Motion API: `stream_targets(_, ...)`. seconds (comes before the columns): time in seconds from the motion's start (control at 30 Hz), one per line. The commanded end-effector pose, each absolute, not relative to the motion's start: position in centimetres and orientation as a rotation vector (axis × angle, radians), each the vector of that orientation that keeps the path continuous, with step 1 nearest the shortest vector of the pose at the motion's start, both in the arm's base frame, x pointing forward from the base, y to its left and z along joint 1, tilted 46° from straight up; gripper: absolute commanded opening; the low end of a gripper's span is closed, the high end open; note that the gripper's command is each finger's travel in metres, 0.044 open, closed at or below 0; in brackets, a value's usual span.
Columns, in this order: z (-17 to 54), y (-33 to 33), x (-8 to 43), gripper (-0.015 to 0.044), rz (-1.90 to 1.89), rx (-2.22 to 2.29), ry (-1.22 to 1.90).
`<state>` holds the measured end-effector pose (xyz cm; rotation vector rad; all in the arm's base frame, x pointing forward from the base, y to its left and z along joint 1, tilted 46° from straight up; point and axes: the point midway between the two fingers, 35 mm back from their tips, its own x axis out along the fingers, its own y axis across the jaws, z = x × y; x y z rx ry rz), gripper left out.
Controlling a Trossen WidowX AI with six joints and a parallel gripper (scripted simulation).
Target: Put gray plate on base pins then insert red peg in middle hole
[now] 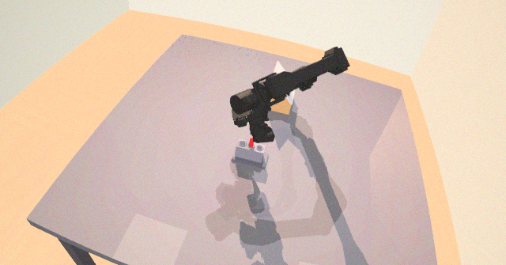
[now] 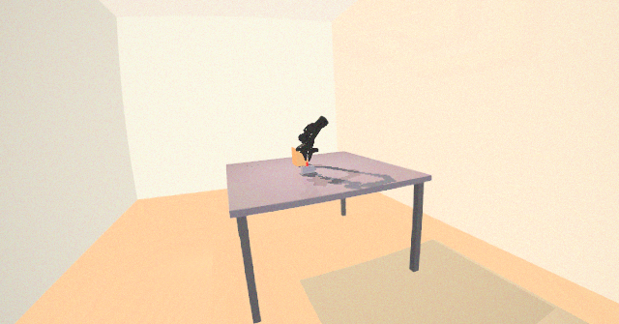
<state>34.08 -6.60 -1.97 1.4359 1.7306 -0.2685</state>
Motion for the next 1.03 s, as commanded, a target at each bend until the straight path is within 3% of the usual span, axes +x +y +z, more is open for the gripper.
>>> stream_targets(0.0,-2.0,-6.6,34.1,0.0150,-0.268,1.435,1.731)
stream_targets(1.0,-0.5,-7.9,34.0,0.0150,-0.275,1.445,1.735)
